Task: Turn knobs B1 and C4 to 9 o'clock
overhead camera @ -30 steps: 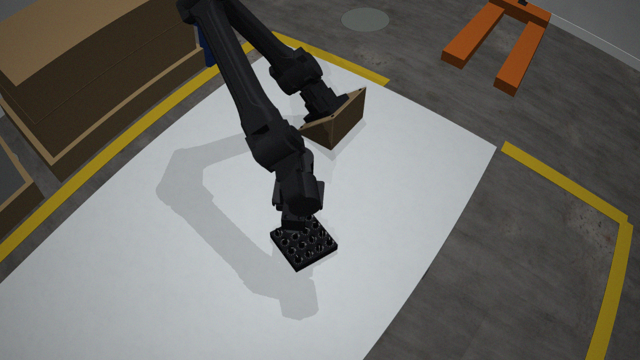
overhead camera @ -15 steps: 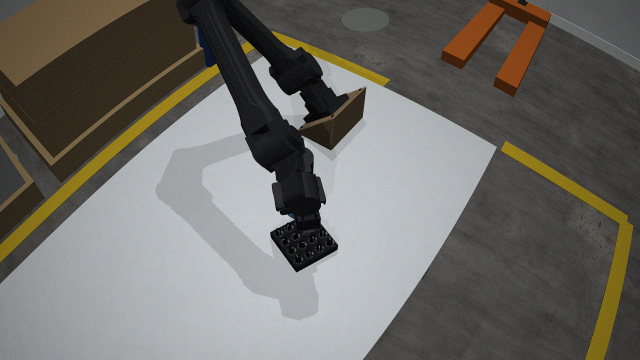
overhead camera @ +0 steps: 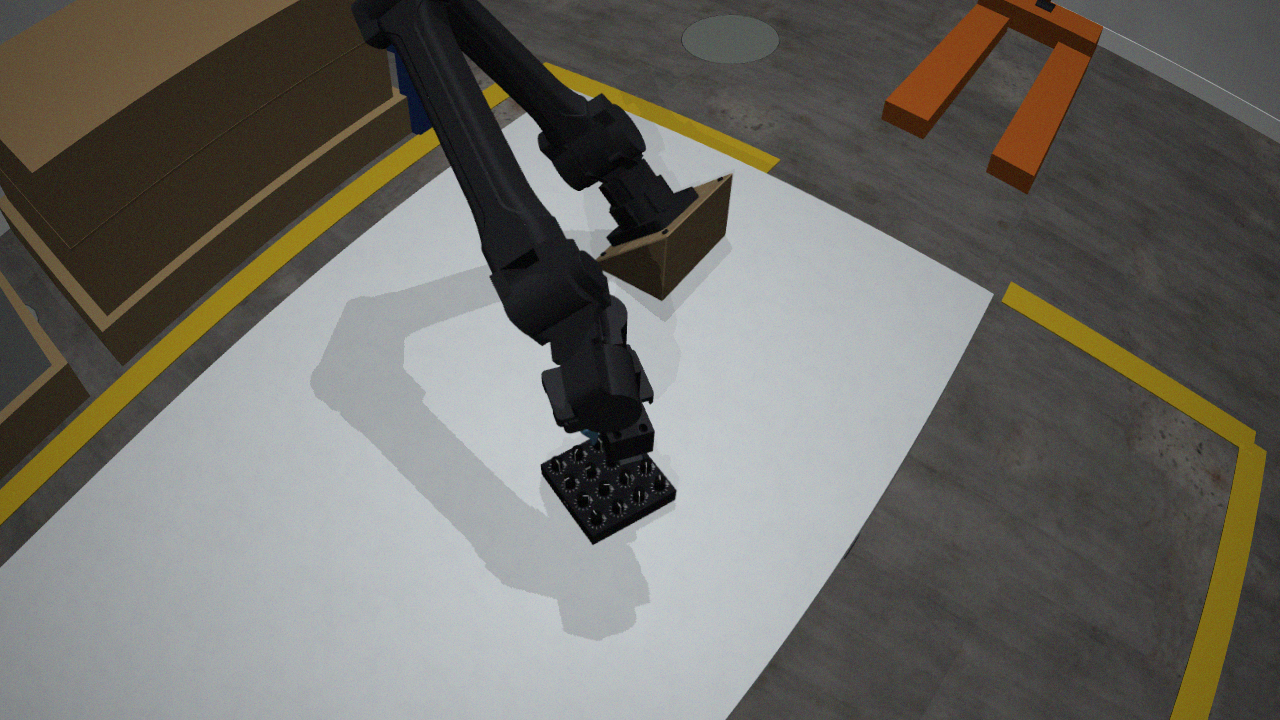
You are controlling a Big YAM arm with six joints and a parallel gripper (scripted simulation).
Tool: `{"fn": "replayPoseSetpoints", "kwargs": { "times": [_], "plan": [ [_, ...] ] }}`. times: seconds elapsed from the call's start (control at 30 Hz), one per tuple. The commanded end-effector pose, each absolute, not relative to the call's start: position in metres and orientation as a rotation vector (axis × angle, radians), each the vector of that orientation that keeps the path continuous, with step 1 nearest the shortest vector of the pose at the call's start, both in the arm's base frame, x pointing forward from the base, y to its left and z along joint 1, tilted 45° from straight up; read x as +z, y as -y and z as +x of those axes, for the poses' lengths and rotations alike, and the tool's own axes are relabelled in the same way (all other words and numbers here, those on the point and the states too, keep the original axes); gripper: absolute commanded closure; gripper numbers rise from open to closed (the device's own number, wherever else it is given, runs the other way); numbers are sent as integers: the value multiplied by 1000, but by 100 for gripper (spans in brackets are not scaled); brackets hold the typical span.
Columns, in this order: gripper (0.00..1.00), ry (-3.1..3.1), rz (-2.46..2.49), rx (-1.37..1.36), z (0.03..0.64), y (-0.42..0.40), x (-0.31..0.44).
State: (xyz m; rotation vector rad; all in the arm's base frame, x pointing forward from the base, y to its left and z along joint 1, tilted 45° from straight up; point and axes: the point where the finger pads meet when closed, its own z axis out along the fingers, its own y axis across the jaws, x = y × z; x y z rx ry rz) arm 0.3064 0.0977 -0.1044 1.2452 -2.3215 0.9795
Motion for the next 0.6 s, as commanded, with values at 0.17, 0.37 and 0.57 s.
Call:
{"fn": "replayPoseSetpoints", "kwargs": {
  "times": [0.17,0.37,0.57],
  "plan": [
    [93,2324,1255,958,312,-98,-107],
    [93,2325,1254,958,312,-98,-107],
    [82,2327,1253,963,313,-98,-106]
  ]
}}
